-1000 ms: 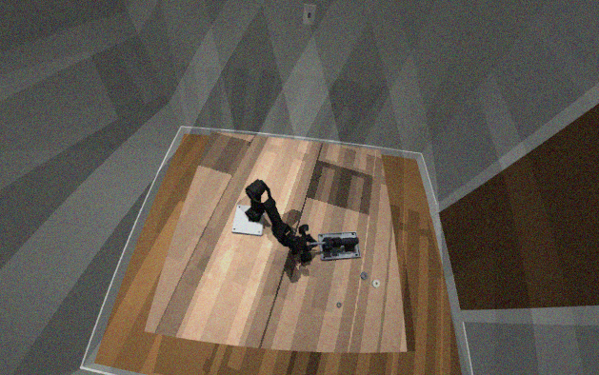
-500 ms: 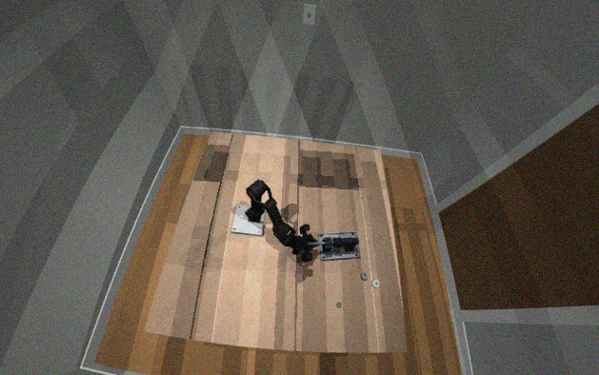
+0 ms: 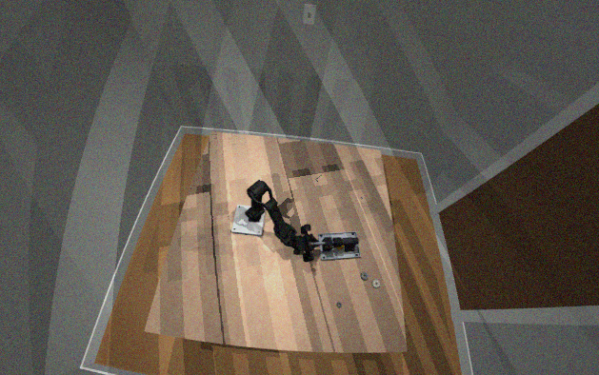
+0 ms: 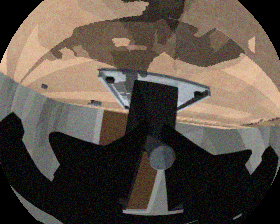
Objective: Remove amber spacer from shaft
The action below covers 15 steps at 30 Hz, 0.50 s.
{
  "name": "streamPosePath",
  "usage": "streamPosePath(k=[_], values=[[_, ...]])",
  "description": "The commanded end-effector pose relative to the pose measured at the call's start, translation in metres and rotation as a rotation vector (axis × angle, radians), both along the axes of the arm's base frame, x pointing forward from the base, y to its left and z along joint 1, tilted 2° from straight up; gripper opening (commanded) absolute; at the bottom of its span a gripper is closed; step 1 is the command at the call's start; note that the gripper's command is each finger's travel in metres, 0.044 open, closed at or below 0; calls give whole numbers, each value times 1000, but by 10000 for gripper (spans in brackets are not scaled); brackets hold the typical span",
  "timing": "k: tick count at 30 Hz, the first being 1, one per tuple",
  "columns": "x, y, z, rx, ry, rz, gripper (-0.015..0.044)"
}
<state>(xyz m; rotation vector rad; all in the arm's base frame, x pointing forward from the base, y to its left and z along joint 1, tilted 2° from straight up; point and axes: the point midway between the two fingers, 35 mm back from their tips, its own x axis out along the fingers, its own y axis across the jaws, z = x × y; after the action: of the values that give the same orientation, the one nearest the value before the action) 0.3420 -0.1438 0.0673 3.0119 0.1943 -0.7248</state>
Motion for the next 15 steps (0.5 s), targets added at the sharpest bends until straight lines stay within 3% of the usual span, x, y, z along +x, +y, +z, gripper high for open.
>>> streamPosePath(k=[1, 15], values=[[3, 1, 0, 4, 0, 2, 0], [8, 2, 0, 4, 0, 2, 0]])
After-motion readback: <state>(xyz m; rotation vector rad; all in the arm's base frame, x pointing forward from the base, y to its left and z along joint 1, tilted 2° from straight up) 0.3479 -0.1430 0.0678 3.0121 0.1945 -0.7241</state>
